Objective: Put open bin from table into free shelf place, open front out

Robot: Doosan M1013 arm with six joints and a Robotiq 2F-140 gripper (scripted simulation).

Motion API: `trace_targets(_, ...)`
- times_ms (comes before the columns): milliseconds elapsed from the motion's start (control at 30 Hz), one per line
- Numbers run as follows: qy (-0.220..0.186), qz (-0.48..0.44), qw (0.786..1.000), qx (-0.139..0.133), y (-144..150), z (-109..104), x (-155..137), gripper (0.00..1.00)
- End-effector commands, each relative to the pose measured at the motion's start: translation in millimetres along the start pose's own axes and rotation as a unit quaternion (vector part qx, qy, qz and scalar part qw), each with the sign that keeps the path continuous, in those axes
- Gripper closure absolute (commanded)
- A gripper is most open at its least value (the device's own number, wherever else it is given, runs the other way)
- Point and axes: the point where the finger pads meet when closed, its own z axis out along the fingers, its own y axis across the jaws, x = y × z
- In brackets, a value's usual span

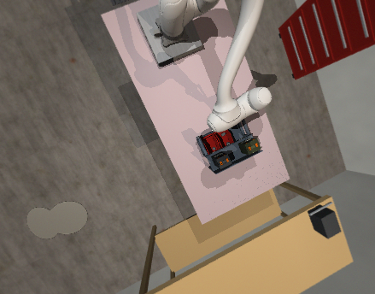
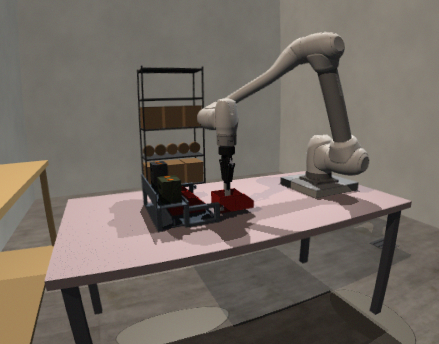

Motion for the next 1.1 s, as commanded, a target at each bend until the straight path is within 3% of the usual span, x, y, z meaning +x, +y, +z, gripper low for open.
trace_targets(0, 0.000, 0.000, 1.000, 0.000, 0.0, -0.2, 0.0, 1.00)
trace_targets(1067, 0.009, 0.000, 1.000, 0.000, 0.0, -0.8, -0.8, 1.00)
